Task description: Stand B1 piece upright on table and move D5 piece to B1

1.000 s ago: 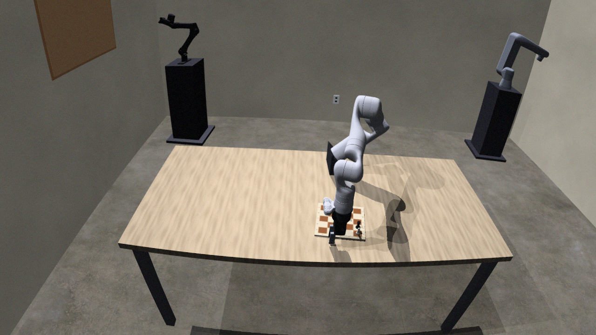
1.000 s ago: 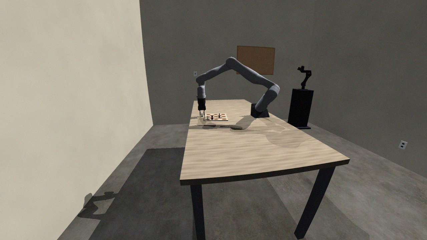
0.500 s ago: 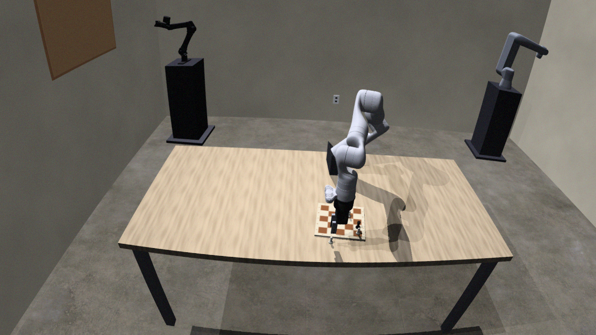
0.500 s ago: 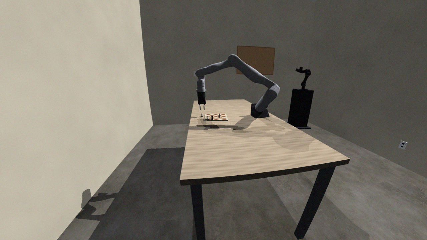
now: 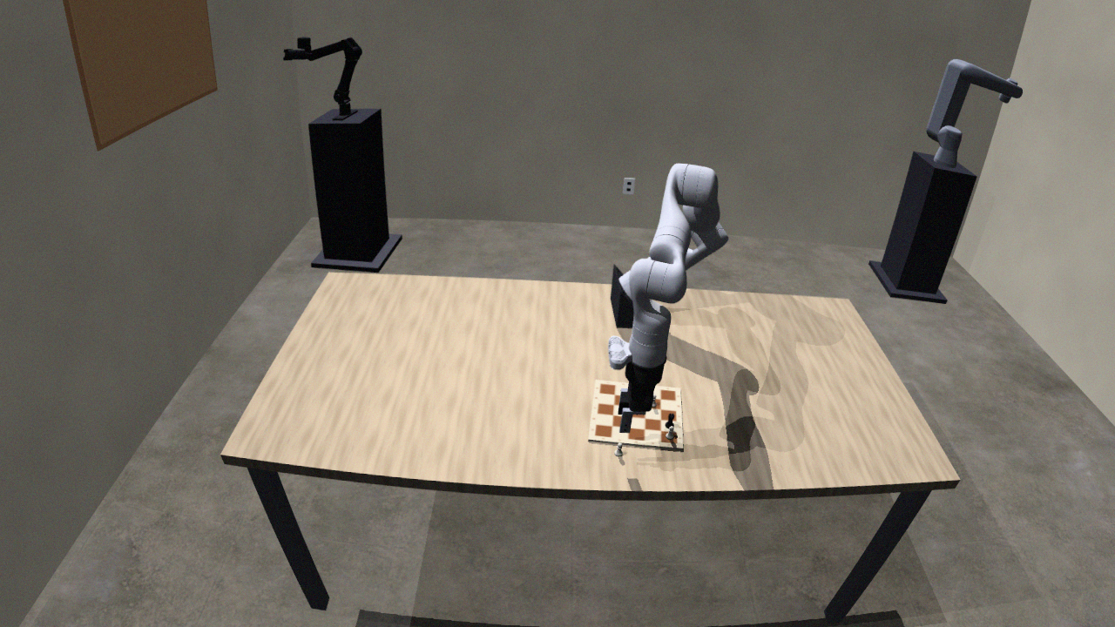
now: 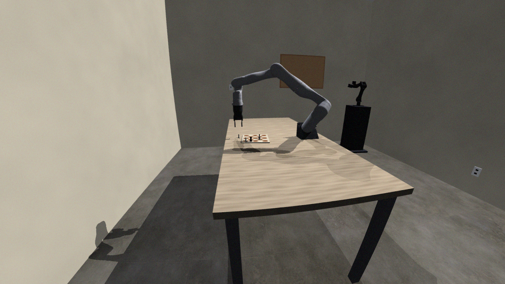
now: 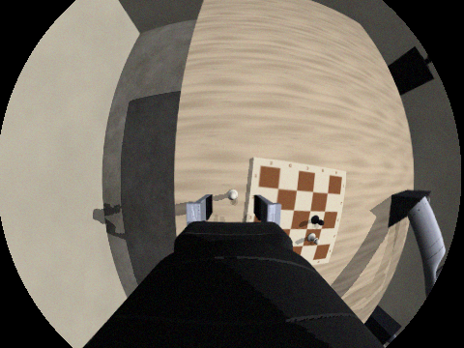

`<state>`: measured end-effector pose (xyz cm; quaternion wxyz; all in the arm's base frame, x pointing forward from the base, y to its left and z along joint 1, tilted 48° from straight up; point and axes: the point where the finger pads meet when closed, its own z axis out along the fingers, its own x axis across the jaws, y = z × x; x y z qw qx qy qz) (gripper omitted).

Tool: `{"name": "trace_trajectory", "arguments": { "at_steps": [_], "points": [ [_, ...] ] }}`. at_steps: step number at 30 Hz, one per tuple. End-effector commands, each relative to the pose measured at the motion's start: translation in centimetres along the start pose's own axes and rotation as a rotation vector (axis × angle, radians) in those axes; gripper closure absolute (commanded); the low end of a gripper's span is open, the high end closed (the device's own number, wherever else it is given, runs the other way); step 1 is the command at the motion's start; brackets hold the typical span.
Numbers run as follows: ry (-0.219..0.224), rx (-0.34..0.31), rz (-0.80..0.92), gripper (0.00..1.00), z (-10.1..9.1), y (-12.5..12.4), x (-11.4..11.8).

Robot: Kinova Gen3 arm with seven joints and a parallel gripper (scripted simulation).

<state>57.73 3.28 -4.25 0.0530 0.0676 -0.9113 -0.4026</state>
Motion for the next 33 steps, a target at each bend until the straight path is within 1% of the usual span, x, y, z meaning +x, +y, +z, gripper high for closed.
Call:
{"name": "trace_trajectory", "arguments": {
  "at_steps": [1,24,33],
  "points": [
    [-0.003,0.001,0.000,0.00,-0.17,-0.03,-0.06],
    [-0.002,0.001,0.007,0.00,-0.17,0.04,-0.02],
    [0.002,0.000,0.088,0.00,-0.11,0.83,0.48]
  ]
}}
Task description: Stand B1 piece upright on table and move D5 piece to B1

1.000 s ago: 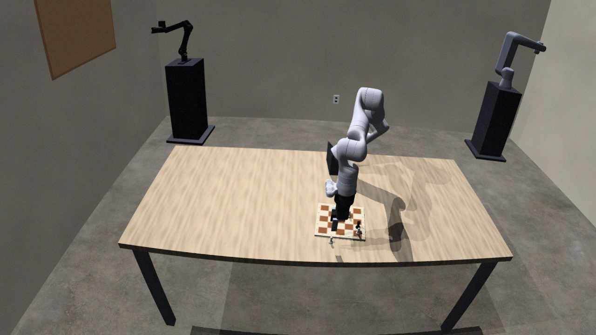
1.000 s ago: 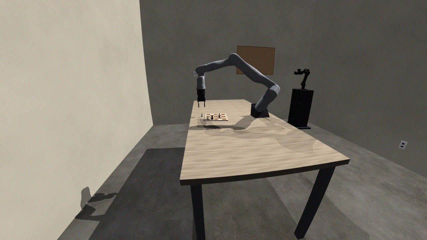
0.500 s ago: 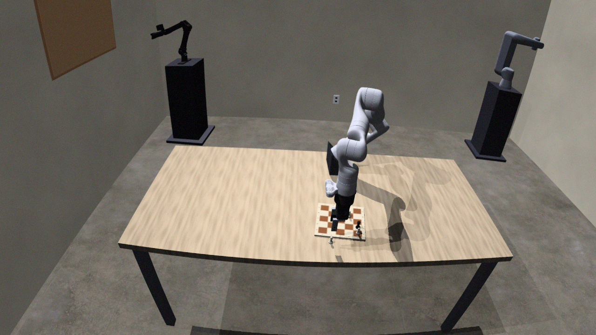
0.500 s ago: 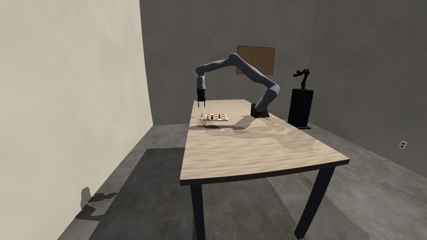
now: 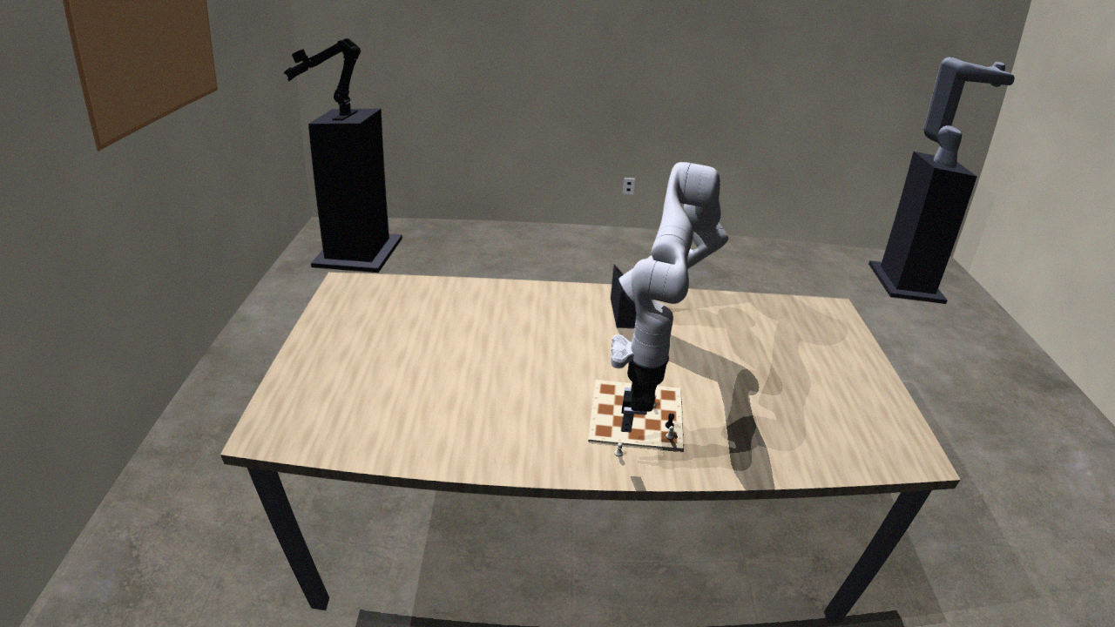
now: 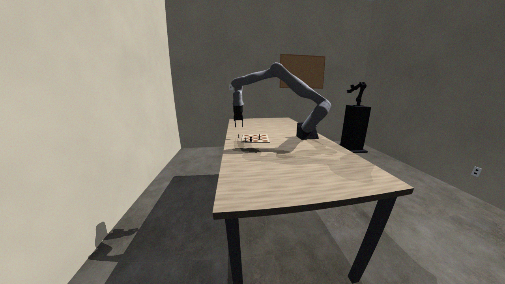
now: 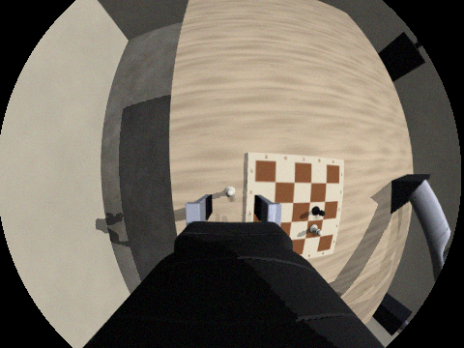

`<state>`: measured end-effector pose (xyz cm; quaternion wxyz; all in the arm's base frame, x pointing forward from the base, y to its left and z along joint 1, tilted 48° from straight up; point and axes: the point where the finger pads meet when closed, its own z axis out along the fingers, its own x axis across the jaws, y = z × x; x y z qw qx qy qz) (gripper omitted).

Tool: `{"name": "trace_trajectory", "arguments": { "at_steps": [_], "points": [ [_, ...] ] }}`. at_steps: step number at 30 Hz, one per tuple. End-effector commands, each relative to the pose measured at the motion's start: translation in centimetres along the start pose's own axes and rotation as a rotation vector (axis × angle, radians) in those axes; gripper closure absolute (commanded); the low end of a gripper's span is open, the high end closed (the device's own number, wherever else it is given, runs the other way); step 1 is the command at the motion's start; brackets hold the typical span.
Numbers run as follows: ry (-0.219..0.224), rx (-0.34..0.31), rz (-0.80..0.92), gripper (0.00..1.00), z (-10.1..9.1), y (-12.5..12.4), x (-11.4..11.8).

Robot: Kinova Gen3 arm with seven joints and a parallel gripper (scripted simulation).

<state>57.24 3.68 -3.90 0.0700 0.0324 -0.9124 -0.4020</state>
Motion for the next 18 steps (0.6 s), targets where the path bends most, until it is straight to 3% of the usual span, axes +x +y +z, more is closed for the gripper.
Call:
{"name": "trace_trajectory", "arguments": {
  "at_steps": [1,8,18],
  "points": [
    [0.000,0.004,0.026,0.00,-0.2,0.4,0.2],
    [0.004,0.003,0.132,0.00,-0.2,1.4,0.9],
    [0.015,0.003,0.453,0.00,0.0,4.0,3.2]
  ]
}}
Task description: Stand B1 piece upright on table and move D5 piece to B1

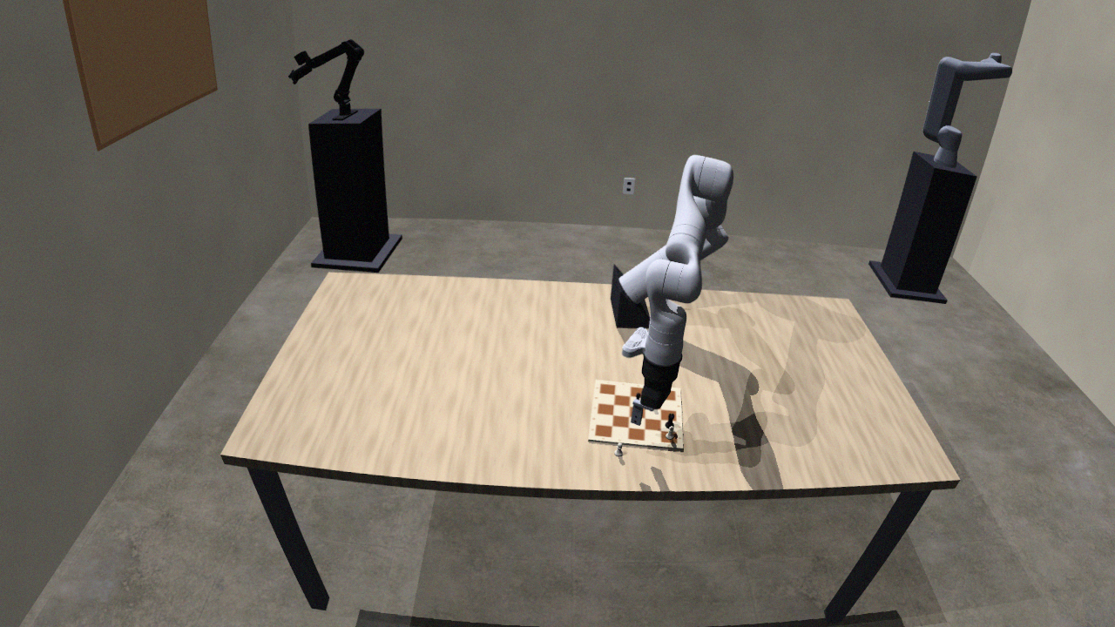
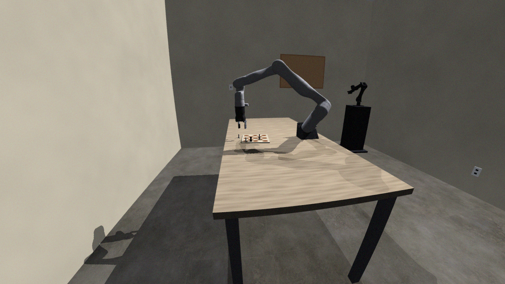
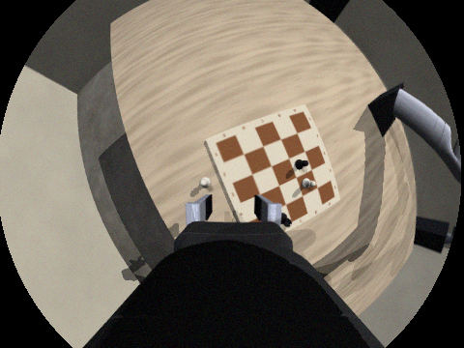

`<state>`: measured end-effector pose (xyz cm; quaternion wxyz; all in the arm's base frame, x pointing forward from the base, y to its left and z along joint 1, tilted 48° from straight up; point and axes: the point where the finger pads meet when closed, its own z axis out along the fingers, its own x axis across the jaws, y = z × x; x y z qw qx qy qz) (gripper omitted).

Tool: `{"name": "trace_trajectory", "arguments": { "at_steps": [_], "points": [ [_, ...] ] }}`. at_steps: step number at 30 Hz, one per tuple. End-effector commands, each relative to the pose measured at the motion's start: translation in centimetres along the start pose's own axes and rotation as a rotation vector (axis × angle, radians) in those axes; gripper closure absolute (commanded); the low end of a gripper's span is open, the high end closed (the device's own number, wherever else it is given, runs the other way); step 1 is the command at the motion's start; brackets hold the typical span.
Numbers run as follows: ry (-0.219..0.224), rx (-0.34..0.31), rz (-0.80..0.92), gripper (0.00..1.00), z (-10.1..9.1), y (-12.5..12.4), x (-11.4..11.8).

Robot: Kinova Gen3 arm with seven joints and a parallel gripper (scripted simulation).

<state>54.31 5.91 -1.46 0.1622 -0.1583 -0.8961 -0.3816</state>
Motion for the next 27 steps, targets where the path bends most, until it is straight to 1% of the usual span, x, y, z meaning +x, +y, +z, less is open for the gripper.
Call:
{"name": "trace_trajectory", "arguments": {
  "at_steps": [1,5,7,15,22,24,27],
  "points": [
    [-0.006,0.010,0.064,0.00,-0.5,0.7,1.0],
    [-0.004,0.010,0.223,0.00,-0.4,1.3,2.5],
    [-0.004,0.010,0.223,0.00,-0.4,1.3,2.5],
    [-0.008,0.009,0.549,0.00,-0.4,2.5,5.3],
    [-0.015,0.004,0.801,0.00,-0.4,3.4,7.3],
    [-0.015,0.004,0.801,0.00,-0.4,3.4,7.3],
    [-0.018,0.001,0.889,0.00,-0.5,3.7,8.0]
  ]
}}
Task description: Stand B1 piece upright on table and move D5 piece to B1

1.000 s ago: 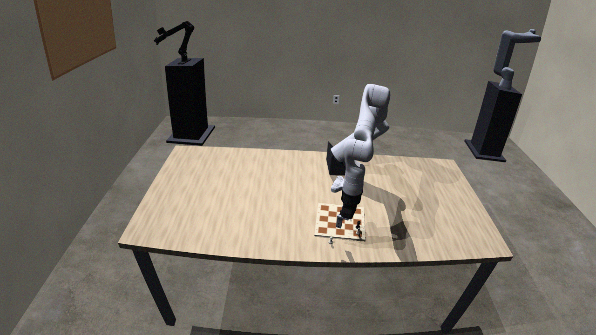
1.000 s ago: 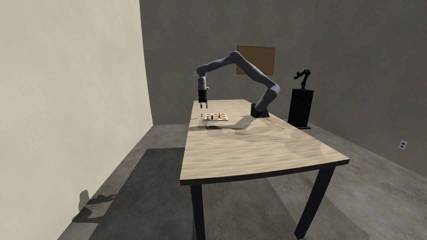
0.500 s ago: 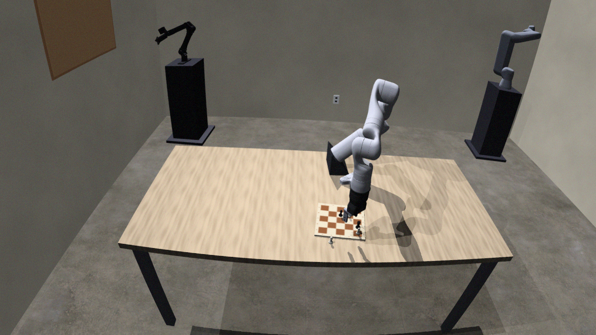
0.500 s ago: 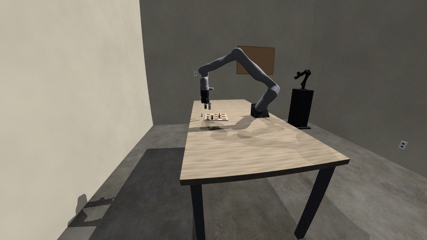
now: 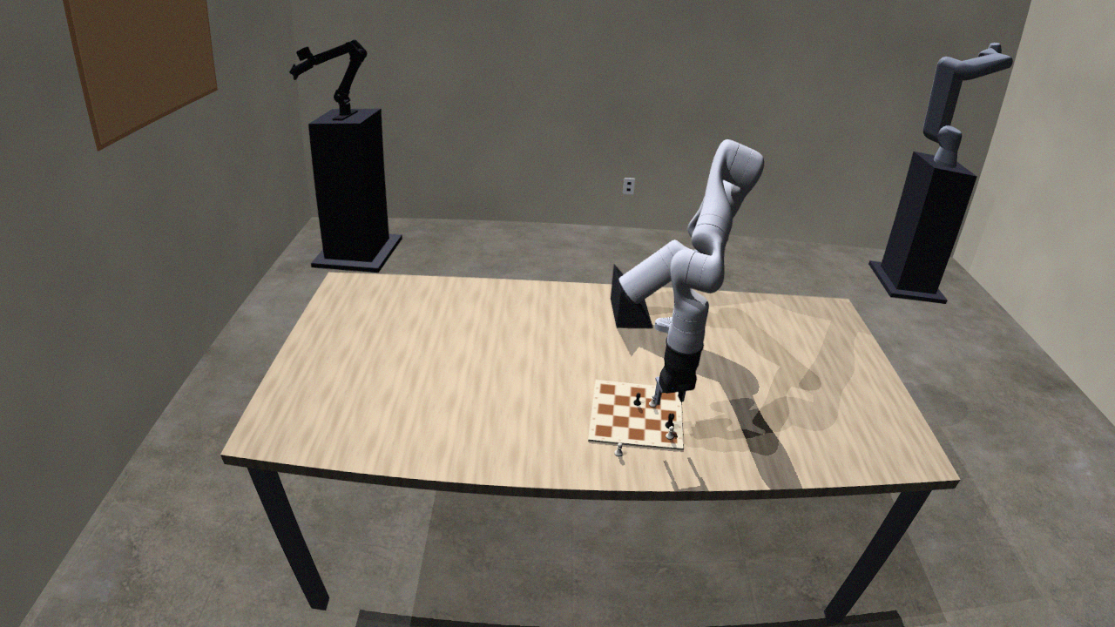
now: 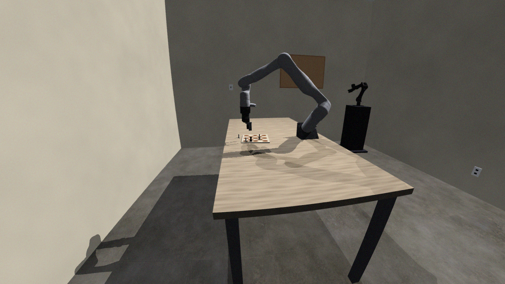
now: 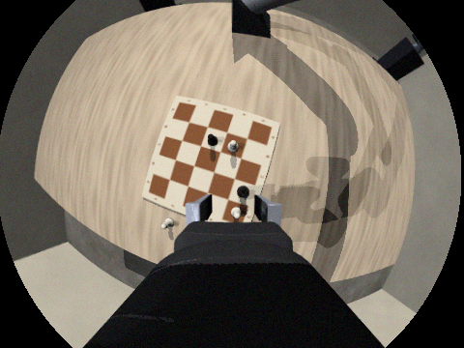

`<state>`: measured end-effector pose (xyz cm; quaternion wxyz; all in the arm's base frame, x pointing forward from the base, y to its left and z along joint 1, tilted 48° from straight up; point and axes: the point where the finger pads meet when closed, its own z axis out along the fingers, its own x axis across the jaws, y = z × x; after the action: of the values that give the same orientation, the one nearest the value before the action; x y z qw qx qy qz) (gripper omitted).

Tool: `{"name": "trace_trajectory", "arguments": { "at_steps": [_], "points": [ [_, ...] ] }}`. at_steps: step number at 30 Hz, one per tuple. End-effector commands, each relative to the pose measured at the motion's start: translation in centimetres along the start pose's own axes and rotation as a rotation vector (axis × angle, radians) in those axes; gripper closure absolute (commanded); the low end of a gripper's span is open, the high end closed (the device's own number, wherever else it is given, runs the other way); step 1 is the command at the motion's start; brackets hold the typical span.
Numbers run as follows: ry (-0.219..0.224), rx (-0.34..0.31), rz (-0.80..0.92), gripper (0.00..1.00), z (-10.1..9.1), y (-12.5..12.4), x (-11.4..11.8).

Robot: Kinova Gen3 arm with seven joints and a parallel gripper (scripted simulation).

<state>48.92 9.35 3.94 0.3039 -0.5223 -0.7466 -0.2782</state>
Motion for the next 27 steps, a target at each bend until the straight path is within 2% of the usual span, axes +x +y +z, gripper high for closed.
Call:
{"name": "trace_trajectory", "arguments": {
  "at_steps": [1,10,22,23,27],
  "points": [
    [-0.011,-0.002,0.047,0.00,-0.4,-0.2,0.6],
    [-0.014,-0.011,0.204,0.00,-0.5,-0.6,1.7],
    [-0.015,-0.013,0.239,0.00,-0.5,-0.7,1.9],
    [-0.015,-0.013,0.239,0.27,-0.5,-0.7,1.9],
    [-0.015,-0.013,0.239,0.27,-0.5,-0.7,1.9]
  ]
}}
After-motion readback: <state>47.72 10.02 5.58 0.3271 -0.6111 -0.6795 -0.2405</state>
